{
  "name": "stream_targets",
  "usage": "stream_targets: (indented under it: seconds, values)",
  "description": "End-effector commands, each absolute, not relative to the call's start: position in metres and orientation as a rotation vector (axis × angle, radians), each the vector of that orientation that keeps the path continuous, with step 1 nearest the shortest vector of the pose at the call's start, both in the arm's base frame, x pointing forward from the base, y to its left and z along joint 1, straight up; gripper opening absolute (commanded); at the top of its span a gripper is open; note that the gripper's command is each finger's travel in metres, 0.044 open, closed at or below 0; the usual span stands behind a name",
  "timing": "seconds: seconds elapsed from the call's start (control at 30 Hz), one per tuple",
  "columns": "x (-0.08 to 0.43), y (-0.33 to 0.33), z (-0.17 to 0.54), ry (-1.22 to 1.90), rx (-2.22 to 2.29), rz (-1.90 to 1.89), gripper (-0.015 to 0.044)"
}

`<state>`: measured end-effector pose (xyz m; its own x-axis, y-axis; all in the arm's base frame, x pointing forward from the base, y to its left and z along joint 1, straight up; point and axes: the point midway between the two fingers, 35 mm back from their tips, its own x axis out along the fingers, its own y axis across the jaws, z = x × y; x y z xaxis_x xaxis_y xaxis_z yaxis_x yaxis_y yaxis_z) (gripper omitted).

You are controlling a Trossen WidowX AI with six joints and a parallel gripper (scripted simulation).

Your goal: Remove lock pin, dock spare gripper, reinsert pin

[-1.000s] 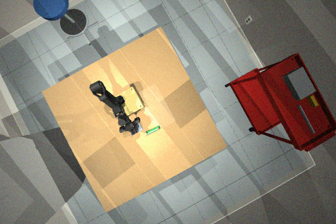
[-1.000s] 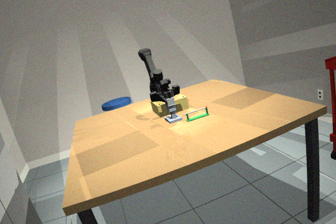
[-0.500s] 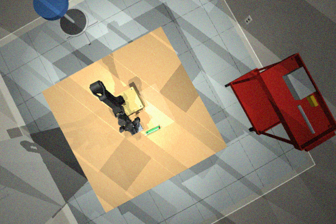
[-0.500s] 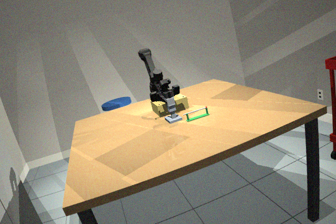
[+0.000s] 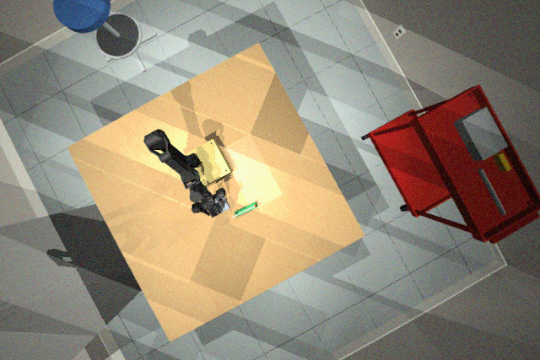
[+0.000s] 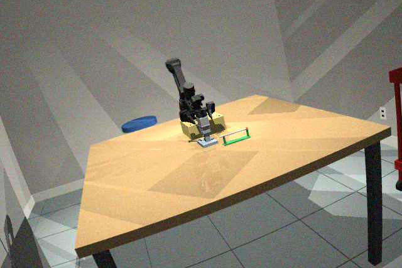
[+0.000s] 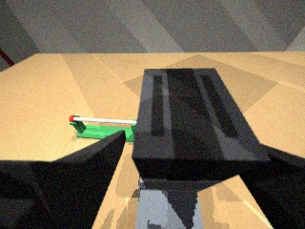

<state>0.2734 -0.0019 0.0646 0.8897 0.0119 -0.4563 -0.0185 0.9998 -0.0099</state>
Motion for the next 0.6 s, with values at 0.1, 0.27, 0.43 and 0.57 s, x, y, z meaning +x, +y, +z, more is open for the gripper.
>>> stream_targets:
  seconds: [0.1,0.27,0.43,0.57]
  values:
    - [0.273,-0.002,0.073,0.468,-0.014,0.016,0.0440]
    - [0.271,-0.002,0.080,0.478,-0.014,0.016,0.0440]
    - [0.270,-0.002,0.088,0.485,-0.014,0.016,0.0440]
    - [0.268,-0.002,0.094,0.492,-0.014,0.016,0.0440]
